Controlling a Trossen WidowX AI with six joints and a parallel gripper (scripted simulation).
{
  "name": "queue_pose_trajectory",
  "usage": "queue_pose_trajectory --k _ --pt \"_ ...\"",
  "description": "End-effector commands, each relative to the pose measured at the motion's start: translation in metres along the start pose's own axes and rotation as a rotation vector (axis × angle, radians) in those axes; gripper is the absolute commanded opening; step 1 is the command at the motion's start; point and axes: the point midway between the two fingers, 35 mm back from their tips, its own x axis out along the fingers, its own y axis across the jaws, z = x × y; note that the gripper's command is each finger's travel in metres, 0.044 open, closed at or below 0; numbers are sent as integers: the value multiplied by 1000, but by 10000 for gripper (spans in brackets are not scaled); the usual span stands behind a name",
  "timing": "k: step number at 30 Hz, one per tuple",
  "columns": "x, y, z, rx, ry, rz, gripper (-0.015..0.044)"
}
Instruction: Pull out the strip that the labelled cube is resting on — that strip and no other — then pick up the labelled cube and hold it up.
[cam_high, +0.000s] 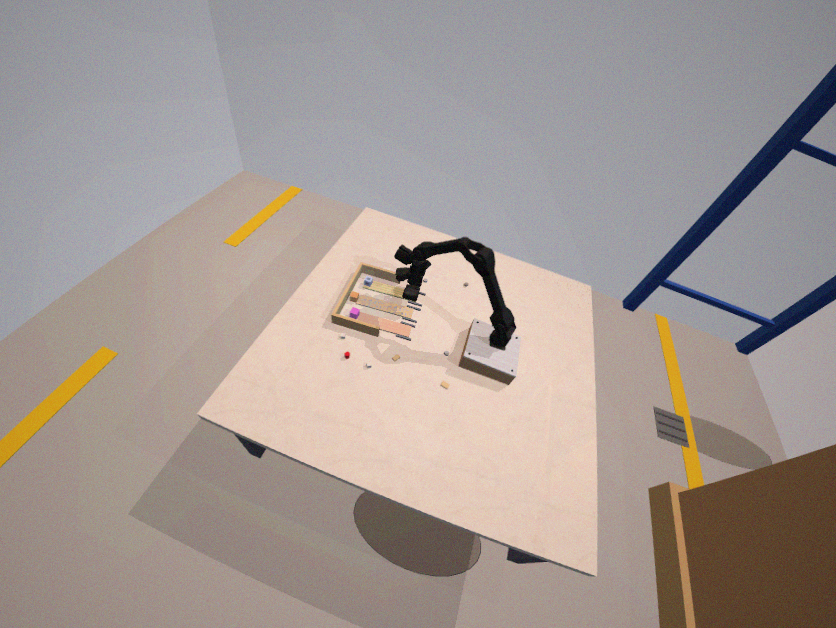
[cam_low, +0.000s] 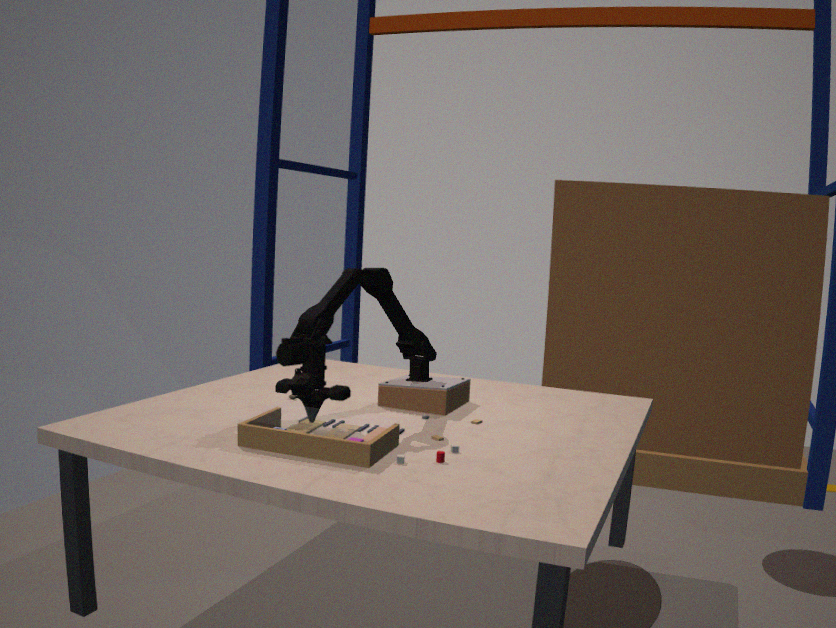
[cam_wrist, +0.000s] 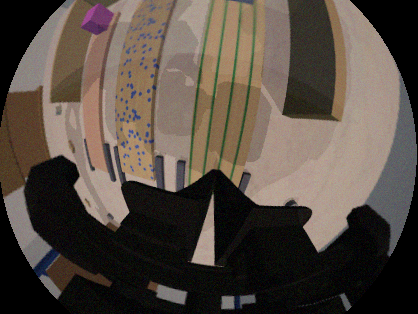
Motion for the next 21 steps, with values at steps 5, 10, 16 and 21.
queue_pose_trajectory --k 5,10,16,21 --pt "4 0 0 -5 1 5 0" --pt "4 0 1 -5 1 5 0" --pt "5 0 1 -5 1 5 0" --pt "5 0 1 -5 1 5 0"
